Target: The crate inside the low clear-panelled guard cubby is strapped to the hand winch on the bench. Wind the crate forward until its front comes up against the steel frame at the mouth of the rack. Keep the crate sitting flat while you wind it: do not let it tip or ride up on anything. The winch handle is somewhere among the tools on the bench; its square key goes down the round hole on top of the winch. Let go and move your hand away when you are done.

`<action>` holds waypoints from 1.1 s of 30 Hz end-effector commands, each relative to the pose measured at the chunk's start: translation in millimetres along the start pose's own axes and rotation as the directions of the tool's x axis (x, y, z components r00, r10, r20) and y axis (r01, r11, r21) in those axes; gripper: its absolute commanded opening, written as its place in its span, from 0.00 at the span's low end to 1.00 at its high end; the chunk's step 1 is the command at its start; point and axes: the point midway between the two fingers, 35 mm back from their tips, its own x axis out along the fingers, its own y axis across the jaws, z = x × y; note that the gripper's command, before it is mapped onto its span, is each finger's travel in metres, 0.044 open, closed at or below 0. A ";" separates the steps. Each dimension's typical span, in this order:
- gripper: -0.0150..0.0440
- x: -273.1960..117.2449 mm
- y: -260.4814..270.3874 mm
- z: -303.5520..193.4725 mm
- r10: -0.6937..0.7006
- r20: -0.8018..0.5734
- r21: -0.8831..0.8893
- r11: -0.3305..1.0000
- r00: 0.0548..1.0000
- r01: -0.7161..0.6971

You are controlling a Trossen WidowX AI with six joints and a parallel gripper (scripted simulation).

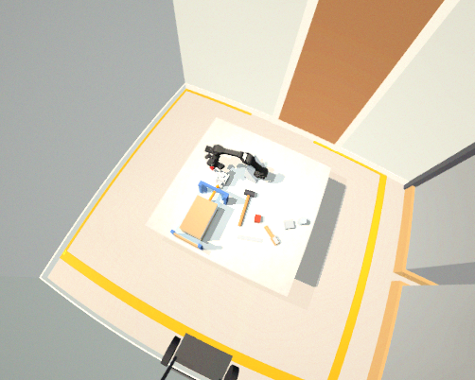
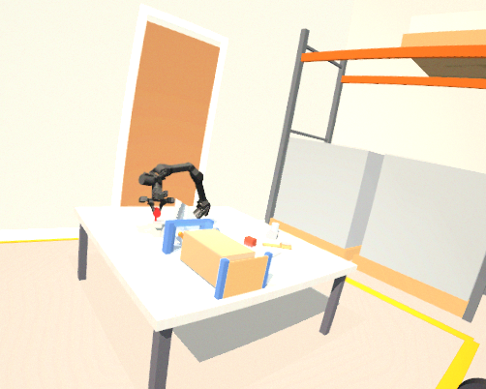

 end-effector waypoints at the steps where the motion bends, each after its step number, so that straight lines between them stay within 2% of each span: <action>1: 0.25 2.5 0.0 1.7 -0.176 -0.014 0.341 0.925 0.984 0.170; 4: 0.25 2.0 0.9 1.5 -0.224 -0.010 0.447 0.871 0.974 0.205; 12: 0.25 2.0 0.9 1.5 -0.224 -0.010 0.447 0.871 0.974 0.205; 13: 0.30 -0.7 -0.1 -4.2 -0.197 -0.023 0.408 0.893 0.980 0.189; 28: 0.97 -0.7 -0.1 -4.2 -0.197 -0.023 0.408 0.893 0.980 0.189; 29: 1.00 -0.7 -0.1 -4.2 -0.197 -0.023 0.408 0.893 0.980 0.189; 33: 1.00 -2.3 -0.2 -3.5 -0.197 -0.023 0.408 0.893 0.980 0.189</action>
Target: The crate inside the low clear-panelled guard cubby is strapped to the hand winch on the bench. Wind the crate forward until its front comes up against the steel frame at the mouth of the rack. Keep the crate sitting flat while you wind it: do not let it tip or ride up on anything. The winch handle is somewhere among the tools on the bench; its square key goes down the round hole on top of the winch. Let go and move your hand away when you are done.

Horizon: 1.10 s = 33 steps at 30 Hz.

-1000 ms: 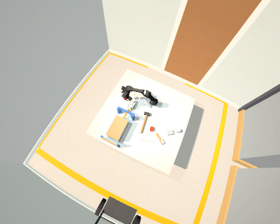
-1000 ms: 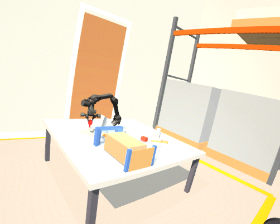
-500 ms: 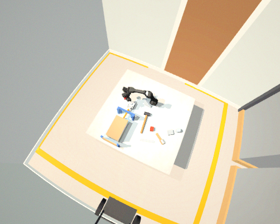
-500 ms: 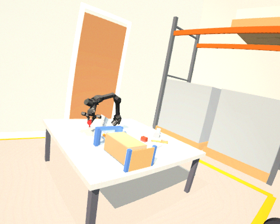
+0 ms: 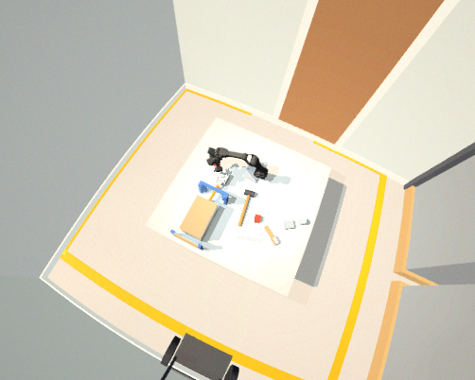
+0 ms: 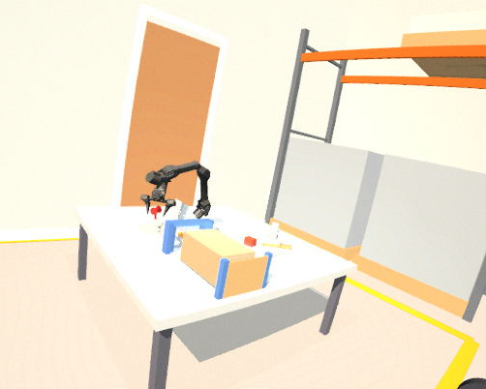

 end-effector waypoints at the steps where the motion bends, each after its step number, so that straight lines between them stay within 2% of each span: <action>1: 1.00 -4.8 0.3 3.2 0.003 0.004 -0.005 1.000 1.000 -0.003; 9: 1.00 -58.4 1.1 23.4 -0.001 0.000 0.001 1.000 1.000 0.001; 16: 1.00 -61.3 2.4 21.1 -0.001 -0.001 0.001 1.000 1.000 0.001; 23: 1.00 -72.8 15.6 -8.3 0.000 -0.003 0.002 1.000 1.000 0.000; 31: 1.00 -74.2 16.0 -5.6 0.001 0.004 0.004 1.000 1.000 -0.001; 33: 1.00 -74.9 10.3 -4.8 -0.024 0.009 0.051 0.998 1.000 0.024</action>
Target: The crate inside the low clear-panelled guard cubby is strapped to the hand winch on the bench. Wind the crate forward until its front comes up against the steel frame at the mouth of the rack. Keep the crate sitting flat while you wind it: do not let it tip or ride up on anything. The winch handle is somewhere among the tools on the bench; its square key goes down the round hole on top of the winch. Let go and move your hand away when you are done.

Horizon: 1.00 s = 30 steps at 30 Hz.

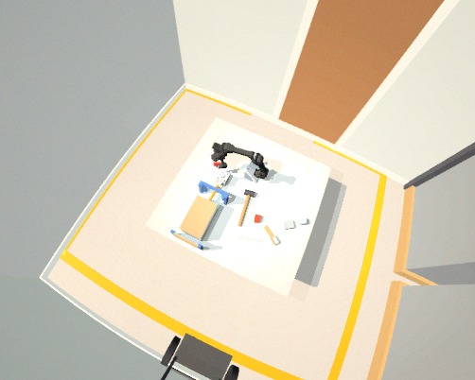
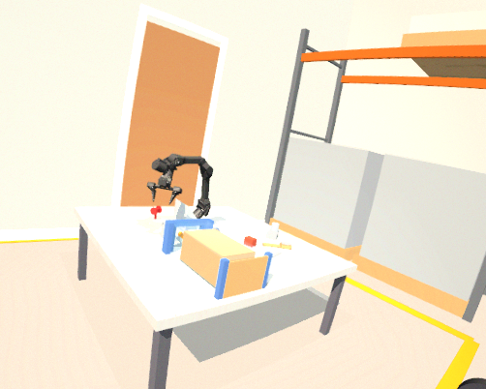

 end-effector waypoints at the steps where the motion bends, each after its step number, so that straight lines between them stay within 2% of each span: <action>1: 1.00 -2.4 -12.5 2.5 -0.057 0.015 0.100 0.993 0.998 0.055; 4: 1.00 -4.8 -25.5 4.5 -0.115 0.028 0.207 0.972 0.993 0.107; 30: 1.00 22.0 -27.2 -4.3 -0.115 0.028 0.207 0.973 0.993 0.107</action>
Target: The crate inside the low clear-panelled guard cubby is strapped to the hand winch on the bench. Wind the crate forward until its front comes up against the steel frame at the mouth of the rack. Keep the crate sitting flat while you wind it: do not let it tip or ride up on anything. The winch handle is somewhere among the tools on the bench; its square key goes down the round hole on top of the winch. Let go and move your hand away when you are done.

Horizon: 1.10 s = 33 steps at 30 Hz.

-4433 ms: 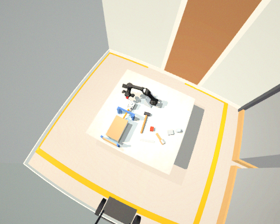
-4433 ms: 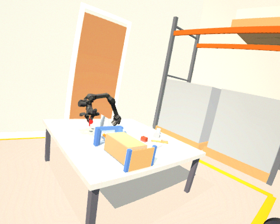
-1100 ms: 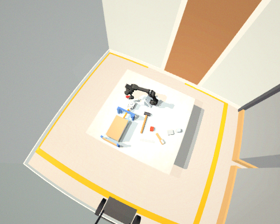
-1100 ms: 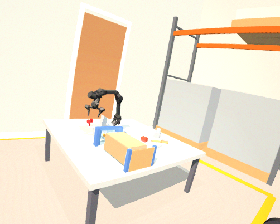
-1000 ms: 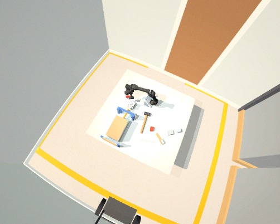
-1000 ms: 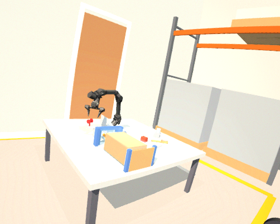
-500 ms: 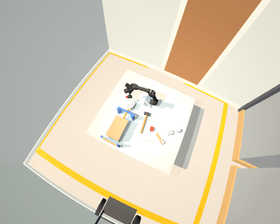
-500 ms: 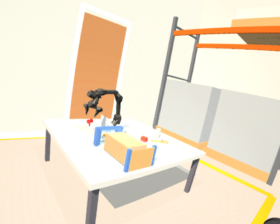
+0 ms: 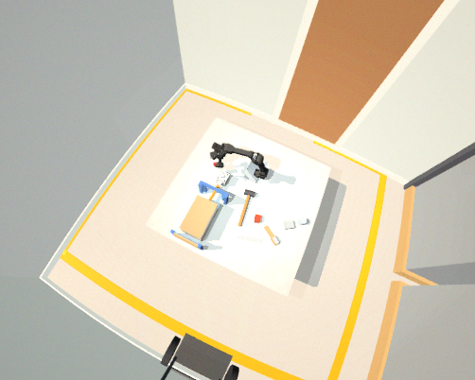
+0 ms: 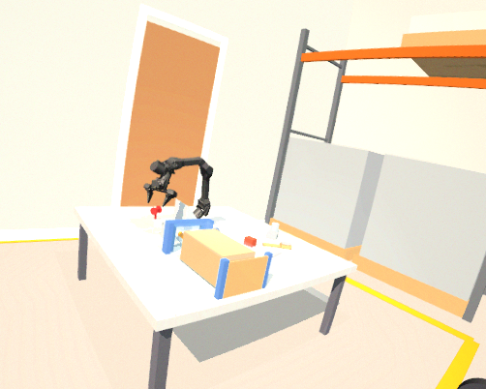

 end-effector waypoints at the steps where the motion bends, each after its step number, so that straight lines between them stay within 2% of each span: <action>1: 1.00 7.5 -0.1 -3.9 -0.001 -0.003 0.005 1.000 1.000 0.001; 30: 1.00 45.6 0.9 -24.5 0.000 -0.003 0.005 1.000 1.000 0.000; 33: 0.87 42.8 -0.1 -22.6 -0.005 -0.004 0.000 1.000 1.000 0.005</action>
